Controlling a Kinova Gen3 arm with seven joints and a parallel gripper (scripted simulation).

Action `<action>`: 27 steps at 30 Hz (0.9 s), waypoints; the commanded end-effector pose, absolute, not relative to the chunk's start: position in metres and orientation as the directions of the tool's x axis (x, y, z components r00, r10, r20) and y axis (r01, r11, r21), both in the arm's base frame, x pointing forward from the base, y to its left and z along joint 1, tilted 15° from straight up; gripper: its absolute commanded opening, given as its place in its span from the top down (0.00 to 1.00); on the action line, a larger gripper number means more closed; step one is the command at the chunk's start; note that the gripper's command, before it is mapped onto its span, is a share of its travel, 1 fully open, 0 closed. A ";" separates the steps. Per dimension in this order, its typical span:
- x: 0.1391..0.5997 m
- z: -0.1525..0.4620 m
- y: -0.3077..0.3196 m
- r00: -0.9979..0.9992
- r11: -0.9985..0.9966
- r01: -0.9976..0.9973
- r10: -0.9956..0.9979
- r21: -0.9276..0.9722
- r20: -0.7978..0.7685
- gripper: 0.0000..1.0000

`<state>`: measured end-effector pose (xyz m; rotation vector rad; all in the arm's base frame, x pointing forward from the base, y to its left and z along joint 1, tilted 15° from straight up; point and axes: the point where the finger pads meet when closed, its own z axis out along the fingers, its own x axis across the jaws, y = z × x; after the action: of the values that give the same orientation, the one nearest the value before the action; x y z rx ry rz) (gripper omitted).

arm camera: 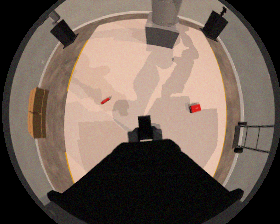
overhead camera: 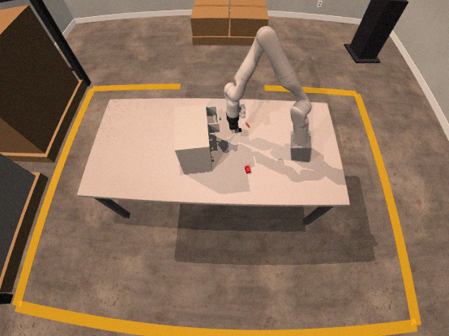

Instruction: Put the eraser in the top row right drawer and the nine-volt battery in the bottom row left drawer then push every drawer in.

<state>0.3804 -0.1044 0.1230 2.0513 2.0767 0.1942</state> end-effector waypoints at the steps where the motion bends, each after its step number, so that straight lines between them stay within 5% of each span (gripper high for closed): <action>1: 0.380 0.135 -0.113 0.008 0.011 0.968 0.997 0.252 -0.072 0.55; 27: 0.352 0.244 -0.104 0.005 0.013 0.968 0.998 0.251 -0.069 0.55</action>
<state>0.3540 -0.0965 0.2261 2.0558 2.0846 0.1965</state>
